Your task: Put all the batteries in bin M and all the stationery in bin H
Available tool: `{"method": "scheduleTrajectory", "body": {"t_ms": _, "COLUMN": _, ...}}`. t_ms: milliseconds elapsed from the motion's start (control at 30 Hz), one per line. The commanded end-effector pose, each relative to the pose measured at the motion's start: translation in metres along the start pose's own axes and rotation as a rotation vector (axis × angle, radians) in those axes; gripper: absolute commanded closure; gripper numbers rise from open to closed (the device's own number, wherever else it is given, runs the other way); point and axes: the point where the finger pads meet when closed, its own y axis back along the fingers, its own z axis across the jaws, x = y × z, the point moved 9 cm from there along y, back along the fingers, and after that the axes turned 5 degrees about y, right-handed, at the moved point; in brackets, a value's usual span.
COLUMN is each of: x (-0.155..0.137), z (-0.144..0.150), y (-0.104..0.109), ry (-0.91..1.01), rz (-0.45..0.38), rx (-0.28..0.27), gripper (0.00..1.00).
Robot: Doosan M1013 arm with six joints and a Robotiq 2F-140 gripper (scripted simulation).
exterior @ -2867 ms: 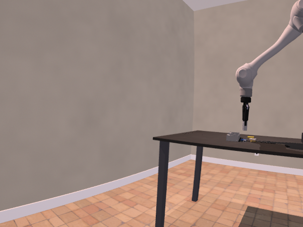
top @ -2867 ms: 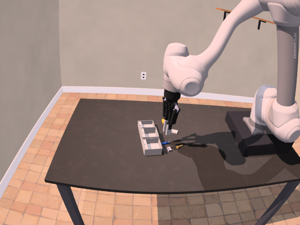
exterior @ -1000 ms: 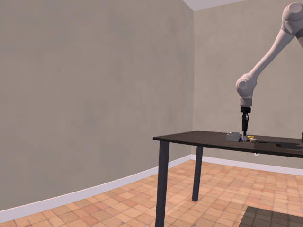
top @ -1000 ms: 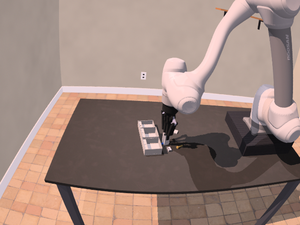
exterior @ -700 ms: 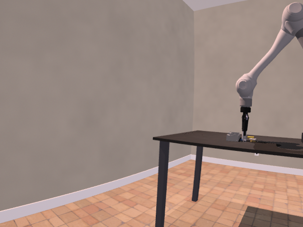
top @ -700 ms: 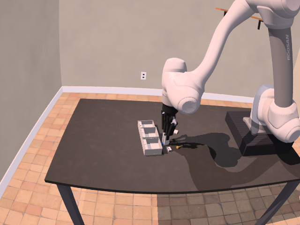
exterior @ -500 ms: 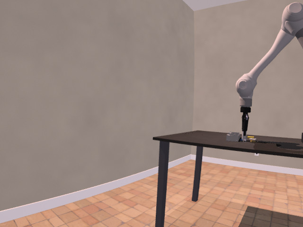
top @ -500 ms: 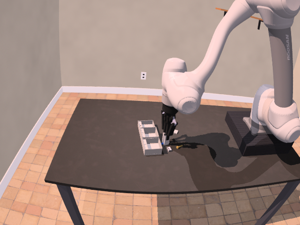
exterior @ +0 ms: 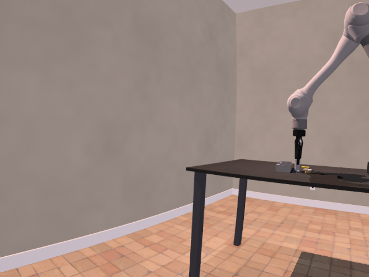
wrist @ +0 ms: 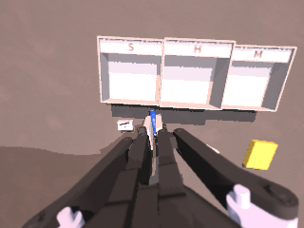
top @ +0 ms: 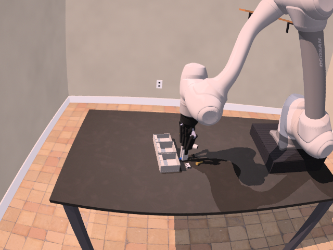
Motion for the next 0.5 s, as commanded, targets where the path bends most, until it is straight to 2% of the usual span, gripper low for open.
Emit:
{"method": "scheduleTrajectory", "body": {"t_ms": 0, "x": 0.000, "z": 0.000, "y": 0.005, "ry": 0.000, "rz": 0.000, "rx": 0.000, "gripper": 0.97}}
{"method": "scheduleTrajectory", "body": {"t_ms": 467, "x": 0.000, "z": 0.000, "y": 0.051, "ry": 0.000, "rz": 0.000, "rx": 0.000, "gripper": 0.97}}
